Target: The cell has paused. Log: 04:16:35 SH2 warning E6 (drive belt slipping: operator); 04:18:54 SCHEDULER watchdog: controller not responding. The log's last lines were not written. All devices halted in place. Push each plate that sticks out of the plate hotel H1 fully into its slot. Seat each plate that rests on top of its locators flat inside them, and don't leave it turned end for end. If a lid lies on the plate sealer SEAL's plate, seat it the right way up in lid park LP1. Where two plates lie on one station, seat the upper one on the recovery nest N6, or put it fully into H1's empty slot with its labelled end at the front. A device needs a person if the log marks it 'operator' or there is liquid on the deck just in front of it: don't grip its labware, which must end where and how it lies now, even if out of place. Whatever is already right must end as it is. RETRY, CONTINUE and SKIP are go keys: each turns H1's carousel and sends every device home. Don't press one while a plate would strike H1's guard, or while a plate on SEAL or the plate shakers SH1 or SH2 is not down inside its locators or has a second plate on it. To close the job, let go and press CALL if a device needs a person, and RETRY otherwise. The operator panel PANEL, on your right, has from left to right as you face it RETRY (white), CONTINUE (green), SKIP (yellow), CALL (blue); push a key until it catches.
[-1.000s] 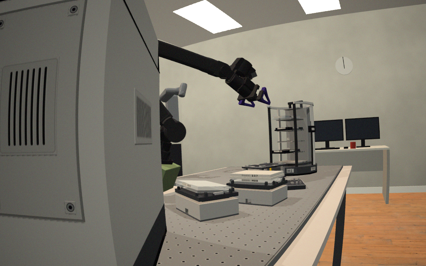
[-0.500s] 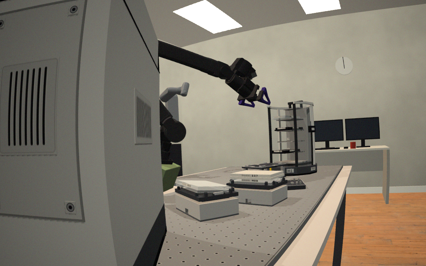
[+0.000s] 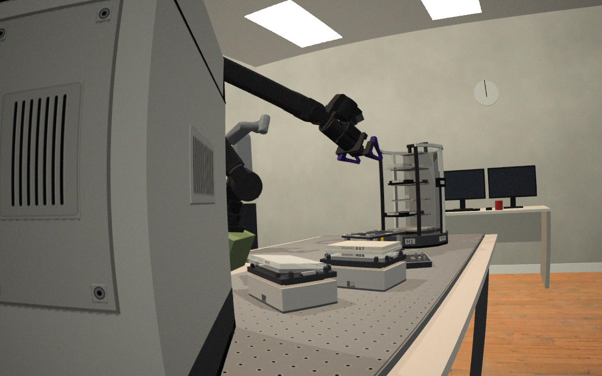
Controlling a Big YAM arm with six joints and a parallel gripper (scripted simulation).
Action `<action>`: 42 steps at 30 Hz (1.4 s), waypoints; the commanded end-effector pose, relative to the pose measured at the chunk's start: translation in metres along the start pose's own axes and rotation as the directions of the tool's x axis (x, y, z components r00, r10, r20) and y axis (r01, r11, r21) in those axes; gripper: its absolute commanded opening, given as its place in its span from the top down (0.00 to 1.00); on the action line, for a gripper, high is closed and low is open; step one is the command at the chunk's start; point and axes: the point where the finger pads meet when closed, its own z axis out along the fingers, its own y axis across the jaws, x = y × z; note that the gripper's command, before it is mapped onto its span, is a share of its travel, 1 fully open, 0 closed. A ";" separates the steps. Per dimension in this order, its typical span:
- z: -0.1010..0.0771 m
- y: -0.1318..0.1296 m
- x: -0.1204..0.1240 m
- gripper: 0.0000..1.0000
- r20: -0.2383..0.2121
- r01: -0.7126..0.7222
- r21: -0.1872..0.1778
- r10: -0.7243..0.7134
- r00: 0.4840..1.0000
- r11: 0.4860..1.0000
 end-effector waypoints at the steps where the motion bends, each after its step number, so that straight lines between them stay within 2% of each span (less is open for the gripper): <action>1: 0.005 -0.005 0.006 0.00 0.010 0.012 0.017 -0.013 1.000 1.000; 6: 0.010 -0.005 0.014 0.00 0.010 0.013 0.017 -0.013 1.000 1.000; 7: 0.005 -0.007 -0.006 0.00 0.038 0.007 0.018 -0.008 0.999 1.000; 42: 0.005 -0.007 -0.006 0.00 0.038 0.007 0.018 -0.008 0.999 1.000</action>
